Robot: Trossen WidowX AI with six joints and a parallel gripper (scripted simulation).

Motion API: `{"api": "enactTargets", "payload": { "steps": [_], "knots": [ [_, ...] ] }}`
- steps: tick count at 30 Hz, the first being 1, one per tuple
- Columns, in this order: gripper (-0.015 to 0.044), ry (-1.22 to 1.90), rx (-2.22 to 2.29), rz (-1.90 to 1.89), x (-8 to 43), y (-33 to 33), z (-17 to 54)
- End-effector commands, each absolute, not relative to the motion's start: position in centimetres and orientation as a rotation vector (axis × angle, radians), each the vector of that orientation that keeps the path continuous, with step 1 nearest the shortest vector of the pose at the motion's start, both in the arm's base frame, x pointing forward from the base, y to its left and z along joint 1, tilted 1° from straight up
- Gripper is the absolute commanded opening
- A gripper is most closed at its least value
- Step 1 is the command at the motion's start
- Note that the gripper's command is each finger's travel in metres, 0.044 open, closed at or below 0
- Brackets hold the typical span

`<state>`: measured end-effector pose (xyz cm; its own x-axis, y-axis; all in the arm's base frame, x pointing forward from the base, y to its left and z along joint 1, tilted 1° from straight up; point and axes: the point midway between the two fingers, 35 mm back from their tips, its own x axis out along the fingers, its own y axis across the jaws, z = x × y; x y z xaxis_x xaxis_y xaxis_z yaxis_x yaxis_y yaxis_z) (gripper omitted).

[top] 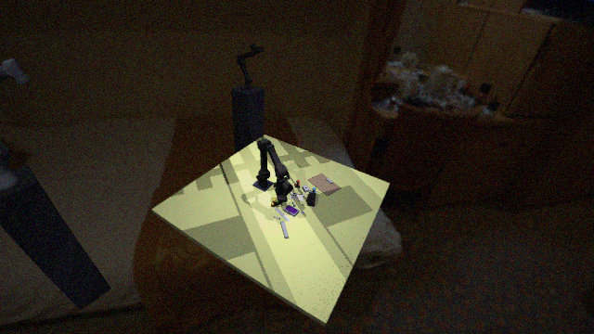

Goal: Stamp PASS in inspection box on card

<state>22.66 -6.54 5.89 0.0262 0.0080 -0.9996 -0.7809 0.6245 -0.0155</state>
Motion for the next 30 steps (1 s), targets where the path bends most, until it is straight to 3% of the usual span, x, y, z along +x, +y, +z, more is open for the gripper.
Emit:
{"api": "enactTargets", "payload": {
  "steps": [1, 10, 13, 30],
  "knots": [
    [0.0122, 1.427, -0.701, 0.693, 22.67, -6.54, 5.92],
    [0.0062, 1.427, -0.701, 0.693, 22.67, -6.54, 5.92],
    [0.0, 1.427, -0.701, 0.693, 22.68, -6.54, 5.99],
    [0.0, 1.427, -0.701, 0.693, 22.77, -6.57, 6.8]
  ]
}}
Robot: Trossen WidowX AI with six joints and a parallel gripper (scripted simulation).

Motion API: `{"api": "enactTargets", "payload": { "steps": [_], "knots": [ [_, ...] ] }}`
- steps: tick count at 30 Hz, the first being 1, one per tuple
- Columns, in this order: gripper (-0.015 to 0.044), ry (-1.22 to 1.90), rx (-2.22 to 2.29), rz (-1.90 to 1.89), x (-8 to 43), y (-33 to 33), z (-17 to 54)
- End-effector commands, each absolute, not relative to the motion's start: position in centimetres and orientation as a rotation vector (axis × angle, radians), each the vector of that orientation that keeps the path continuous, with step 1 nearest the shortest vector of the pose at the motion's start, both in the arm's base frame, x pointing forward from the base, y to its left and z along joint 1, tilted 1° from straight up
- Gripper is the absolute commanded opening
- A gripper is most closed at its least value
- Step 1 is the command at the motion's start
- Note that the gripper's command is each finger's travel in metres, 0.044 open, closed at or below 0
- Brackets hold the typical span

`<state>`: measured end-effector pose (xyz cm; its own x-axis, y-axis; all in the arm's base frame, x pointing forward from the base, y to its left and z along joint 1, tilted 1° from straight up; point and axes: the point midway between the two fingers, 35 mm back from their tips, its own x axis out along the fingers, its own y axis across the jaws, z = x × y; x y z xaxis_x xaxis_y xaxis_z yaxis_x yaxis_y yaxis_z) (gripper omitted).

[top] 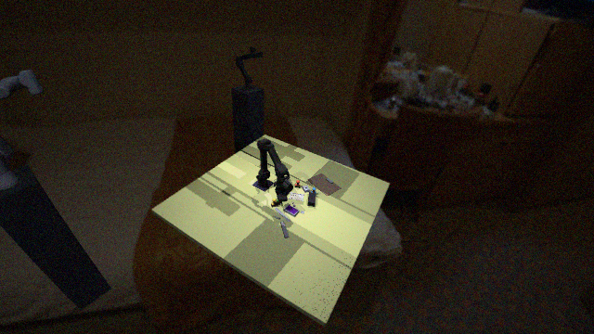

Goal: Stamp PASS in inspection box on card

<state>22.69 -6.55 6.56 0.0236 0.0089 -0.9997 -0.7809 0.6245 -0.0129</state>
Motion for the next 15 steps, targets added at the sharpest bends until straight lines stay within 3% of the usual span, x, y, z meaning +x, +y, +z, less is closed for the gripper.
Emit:
{"api": "enactTargets", "payload": {
  "steps": [1, 15],
  "knots": [
    [0.0, 1.427, -0.701, 0.693, 22.77, -6.57, 6.85],
    [0.0, 1.427, -0.701, 0.693, 22.82, -6.59, 7.52]
  ]
}}
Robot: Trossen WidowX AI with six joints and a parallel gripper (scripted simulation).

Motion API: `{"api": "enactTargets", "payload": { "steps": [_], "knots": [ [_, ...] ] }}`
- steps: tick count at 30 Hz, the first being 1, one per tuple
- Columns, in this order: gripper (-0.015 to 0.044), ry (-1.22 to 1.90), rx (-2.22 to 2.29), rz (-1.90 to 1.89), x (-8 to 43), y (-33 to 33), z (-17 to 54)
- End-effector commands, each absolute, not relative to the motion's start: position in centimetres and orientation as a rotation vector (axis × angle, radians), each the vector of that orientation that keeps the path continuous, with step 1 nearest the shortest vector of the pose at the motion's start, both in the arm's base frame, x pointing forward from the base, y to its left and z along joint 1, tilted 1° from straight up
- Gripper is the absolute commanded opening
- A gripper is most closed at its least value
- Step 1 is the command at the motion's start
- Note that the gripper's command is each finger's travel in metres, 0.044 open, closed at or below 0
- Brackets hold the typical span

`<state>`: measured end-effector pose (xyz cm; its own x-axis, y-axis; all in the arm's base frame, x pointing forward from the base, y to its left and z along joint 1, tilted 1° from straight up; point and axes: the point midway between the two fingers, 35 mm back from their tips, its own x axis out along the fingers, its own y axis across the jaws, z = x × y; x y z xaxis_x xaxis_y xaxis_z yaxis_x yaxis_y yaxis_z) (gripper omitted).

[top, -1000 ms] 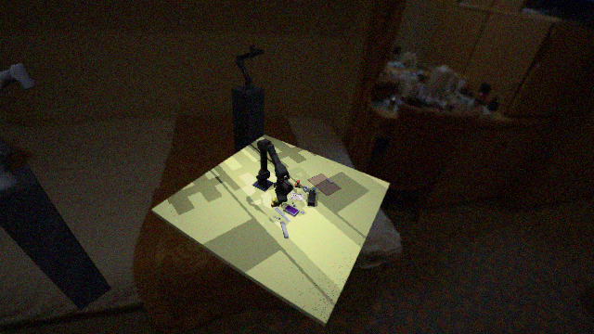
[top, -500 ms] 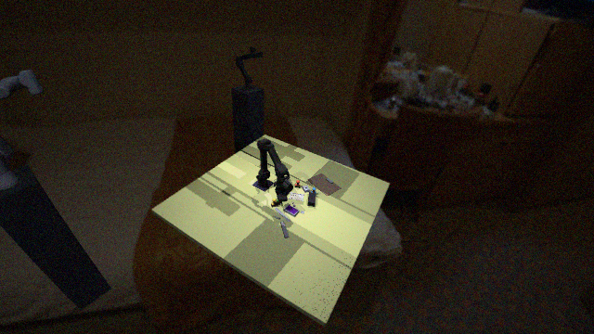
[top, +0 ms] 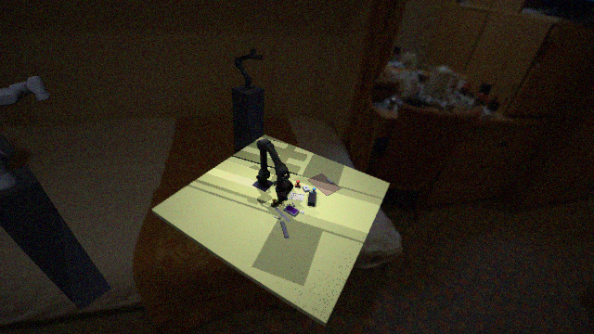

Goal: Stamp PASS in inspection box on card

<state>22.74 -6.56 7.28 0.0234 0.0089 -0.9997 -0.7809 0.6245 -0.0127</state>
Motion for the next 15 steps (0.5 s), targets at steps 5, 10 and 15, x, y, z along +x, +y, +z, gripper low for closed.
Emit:
{"api": "enactTargets", "payload": {
  "steps": [5, 10, 15],
  "knots": [
    [0.0, 1.427, -0.701, 0.693, 22.84, -6.6, 7.77],
    [0.0, 1.427, -0.701, 0.693, 22.85, -6.6, 8.01],
    [0.0, 1.427, -0.701, 0.693, 22.86, -6.6, 8.25]
  ]
}}
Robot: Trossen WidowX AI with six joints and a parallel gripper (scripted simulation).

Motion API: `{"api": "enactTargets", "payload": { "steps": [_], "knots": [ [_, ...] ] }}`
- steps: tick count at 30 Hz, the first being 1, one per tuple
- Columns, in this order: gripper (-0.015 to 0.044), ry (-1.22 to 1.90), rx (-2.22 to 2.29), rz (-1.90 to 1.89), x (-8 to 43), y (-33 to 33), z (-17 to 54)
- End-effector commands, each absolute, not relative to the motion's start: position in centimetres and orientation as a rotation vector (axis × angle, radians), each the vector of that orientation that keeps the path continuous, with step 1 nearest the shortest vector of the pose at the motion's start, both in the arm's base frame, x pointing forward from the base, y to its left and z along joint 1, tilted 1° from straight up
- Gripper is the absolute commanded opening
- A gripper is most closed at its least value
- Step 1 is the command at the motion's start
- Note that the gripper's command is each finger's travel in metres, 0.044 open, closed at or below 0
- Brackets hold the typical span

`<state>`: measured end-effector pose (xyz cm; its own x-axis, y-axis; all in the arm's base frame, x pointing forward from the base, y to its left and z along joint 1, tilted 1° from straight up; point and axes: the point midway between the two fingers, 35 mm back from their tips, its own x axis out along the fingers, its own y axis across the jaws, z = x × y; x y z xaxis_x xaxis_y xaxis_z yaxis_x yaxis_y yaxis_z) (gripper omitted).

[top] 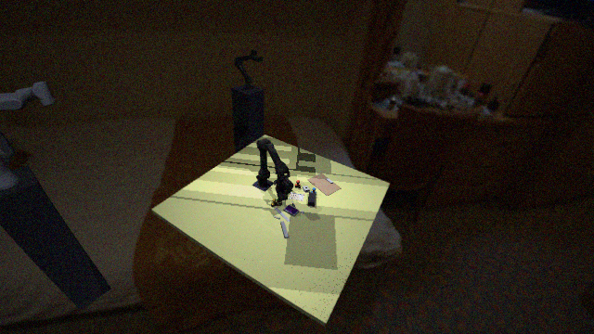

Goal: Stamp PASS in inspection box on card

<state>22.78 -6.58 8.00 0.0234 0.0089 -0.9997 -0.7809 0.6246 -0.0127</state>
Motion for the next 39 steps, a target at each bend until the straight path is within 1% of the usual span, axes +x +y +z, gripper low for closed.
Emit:
{"api": "enactTargets", "payload": {
  "steps": [1, 39],
  "knots": [
    [0.0, 1.427, -0.701, 0.693, 22.9, -6.6, 8.3],
    [0.0, 1.427, -0.701, 0.693, 22.8, -6.6, 10.2]
  ]
}}
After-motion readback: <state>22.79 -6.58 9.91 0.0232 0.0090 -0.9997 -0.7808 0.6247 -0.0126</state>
